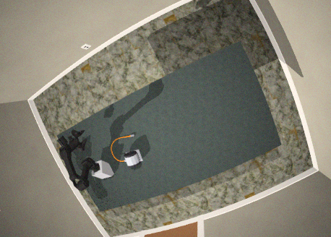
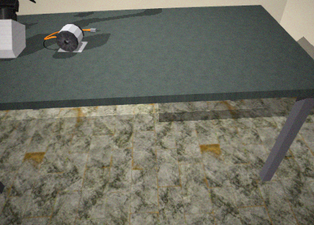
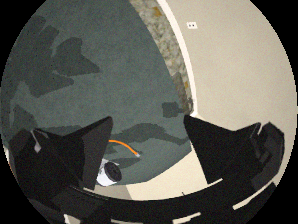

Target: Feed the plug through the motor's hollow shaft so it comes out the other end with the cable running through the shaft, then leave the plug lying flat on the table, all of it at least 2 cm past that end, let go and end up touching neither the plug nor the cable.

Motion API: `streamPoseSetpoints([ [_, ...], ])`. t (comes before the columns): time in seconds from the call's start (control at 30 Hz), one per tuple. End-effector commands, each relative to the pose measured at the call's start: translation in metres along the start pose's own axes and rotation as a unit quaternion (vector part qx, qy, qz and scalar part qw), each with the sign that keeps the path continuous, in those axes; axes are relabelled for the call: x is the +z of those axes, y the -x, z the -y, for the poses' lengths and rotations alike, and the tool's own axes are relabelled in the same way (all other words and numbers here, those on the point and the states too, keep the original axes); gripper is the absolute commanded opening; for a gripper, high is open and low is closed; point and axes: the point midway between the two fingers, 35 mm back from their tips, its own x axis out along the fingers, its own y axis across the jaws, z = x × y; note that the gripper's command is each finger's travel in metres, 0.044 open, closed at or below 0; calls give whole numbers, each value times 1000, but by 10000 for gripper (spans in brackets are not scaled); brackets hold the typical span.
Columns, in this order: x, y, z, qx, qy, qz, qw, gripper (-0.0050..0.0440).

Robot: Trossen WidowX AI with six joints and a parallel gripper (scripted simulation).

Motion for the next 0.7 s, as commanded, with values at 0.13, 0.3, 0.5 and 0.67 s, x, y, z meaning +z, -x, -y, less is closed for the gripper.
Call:
streamPoseSetpoints([
  [0.13,0,0,0,0,0,0,1000,400],
  [0.3,0,0,0,0,0,0,1000,400],
  [0.5,0,0,0,0,0,0,1000,400],
  [0.67,0,-14,3,27,-69,-25,997,304],
])
